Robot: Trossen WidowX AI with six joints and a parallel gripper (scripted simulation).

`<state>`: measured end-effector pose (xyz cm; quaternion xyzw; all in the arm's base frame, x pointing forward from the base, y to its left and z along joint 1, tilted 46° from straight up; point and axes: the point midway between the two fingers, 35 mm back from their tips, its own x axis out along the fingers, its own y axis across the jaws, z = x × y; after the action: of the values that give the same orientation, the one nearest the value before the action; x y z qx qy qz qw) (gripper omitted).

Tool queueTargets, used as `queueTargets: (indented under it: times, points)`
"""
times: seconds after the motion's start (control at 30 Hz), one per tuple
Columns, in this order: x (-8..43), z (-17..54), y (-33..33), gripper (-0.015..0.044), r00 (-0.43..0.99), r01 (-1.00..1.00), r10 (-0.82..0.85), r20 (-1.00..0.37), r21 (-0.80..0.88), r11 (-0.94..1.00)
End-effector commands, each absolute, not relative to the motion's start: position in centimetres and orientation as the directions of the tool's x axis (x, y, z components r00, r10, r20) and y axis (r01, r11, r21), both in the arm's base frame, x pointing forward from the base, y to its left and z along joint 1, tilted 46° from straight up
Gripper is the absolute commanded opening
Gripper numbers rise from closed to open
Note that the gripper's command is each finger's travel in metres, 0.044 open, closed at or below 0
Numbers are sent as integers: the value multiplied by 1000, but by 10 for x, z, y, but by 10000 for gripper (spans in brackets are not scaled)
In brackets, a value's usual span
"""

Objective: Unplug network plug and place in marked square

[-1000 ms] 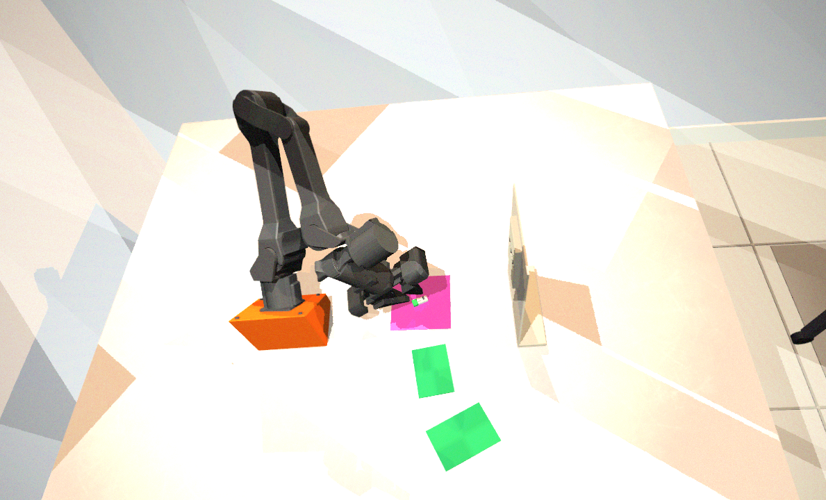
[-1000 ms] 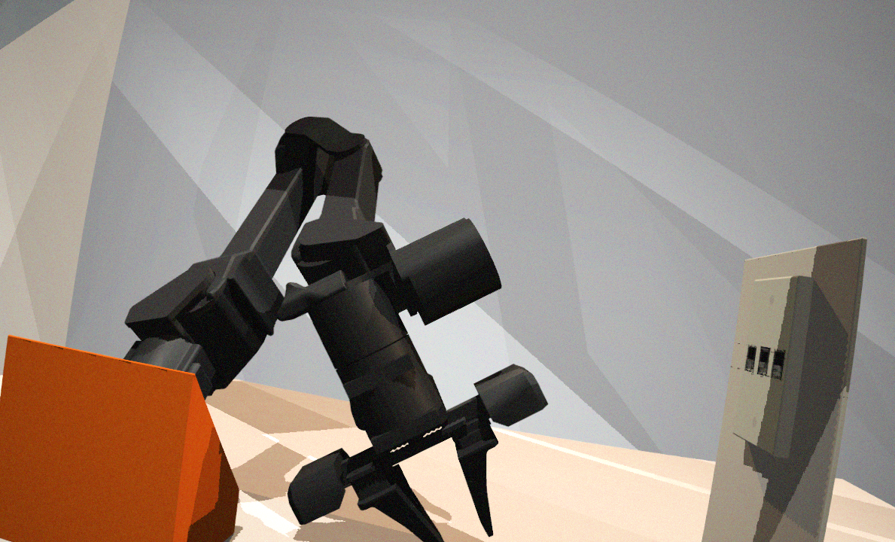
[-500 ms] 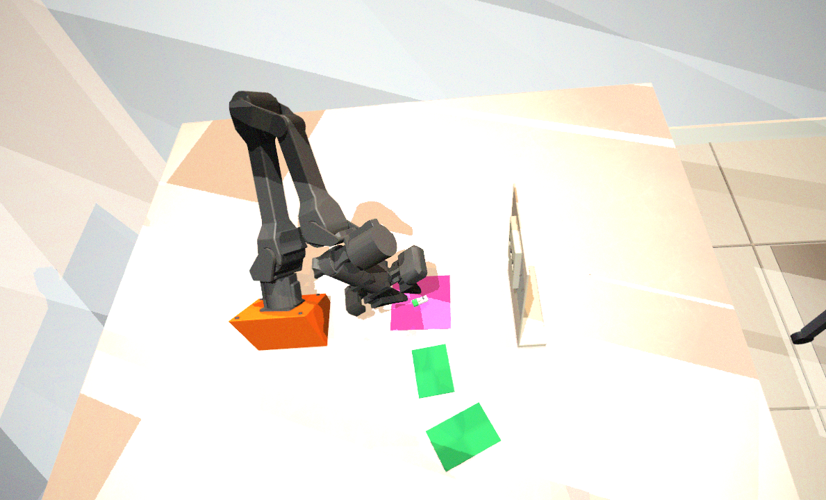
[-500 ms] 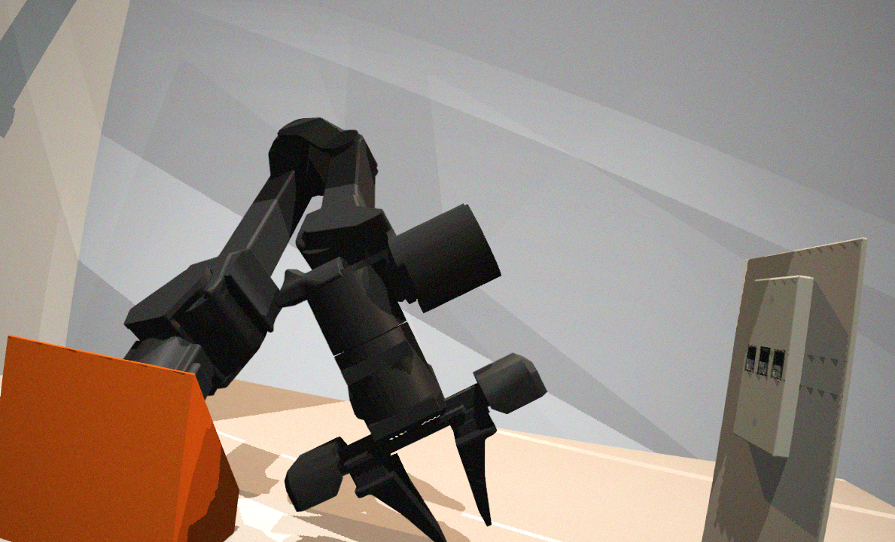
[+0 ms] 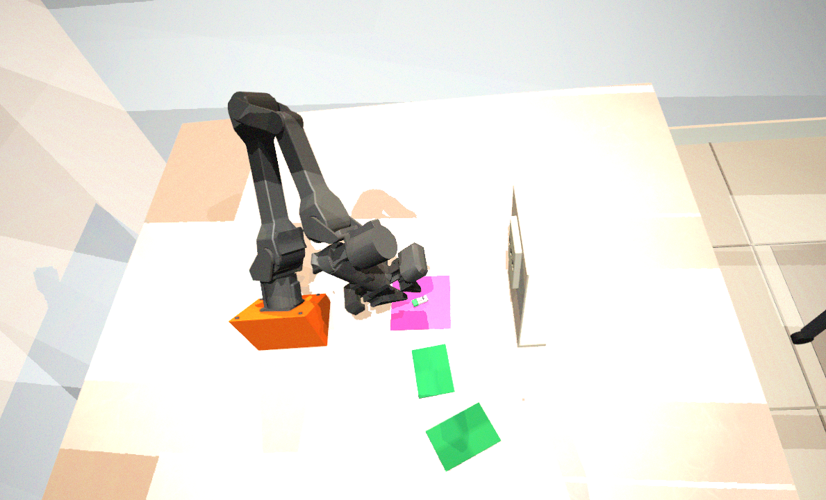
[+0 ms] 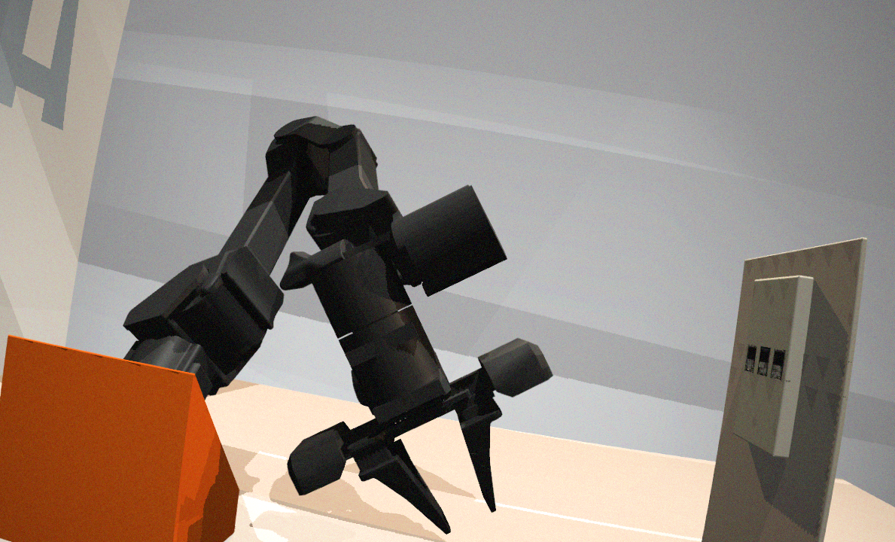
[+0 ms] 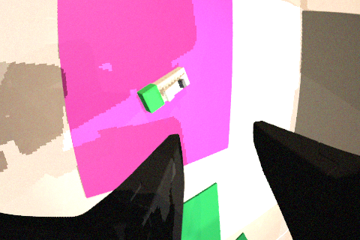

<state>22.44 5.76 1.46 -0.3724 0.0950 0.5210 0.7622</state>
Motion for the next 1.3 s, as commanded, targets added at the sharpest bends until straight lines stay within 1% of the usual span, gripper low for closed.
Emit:
queueTargets:
  times: [0.0,1.27]
  points:
    - [227,18,54,156,442,-861,724,-530,-476,178]
    - [229,43,28,156,441,-862,724,-530,-474,178]
